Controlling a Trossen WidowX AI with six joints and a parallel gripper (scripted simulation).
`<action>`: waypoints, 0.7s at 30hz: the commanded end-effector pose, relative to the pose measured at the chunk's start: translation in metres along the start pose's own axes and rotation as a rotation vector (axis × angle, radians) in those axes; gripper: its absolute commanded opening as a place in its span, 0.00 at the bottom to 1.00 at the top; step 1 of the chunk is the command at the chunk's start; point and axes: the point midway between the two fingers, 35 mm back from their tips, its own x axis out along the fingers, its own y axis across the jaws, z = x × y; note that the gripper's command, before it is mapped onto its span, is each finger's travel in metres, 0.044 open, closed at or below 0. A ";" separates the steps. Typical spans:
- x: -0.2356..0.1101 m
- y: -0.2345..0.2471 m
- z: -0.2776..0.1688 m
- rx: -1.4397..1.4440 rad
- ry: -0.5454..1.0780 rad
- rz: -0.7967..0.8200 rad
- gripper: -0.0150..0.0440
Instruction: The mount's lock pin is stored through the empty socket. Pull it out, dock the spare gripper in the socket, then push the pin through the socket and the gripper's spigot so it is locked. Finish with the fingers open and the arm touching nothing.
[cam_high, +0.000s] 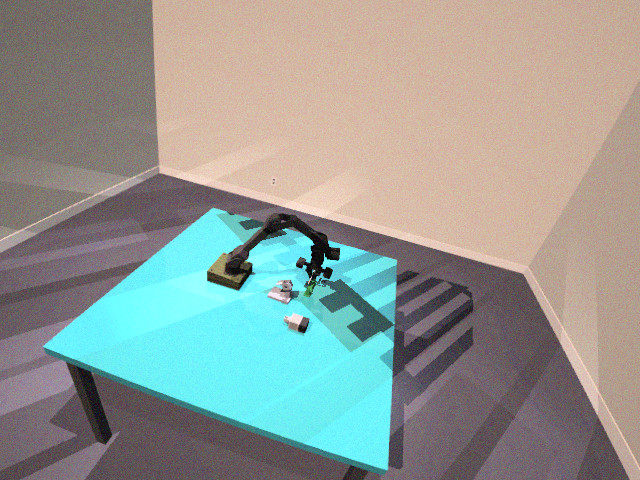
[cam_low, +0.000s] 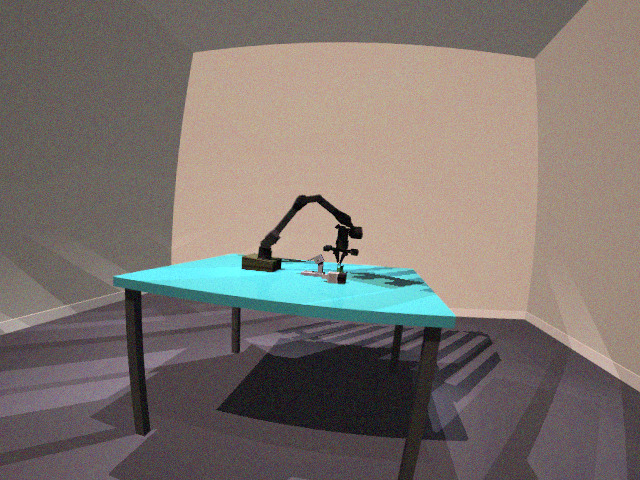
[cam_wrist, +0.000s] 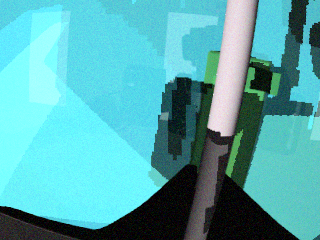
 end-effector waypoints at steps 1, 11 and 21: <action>-0.007 -0.003 -0.011 -0.001 -0.004 -0.006 0.25; -0.017 -0.008 -0.041 -0.007 -0.001 -0.007 0.25; -0.008 -0.009 -0.044 -0.007 0.004 -0.002 0.25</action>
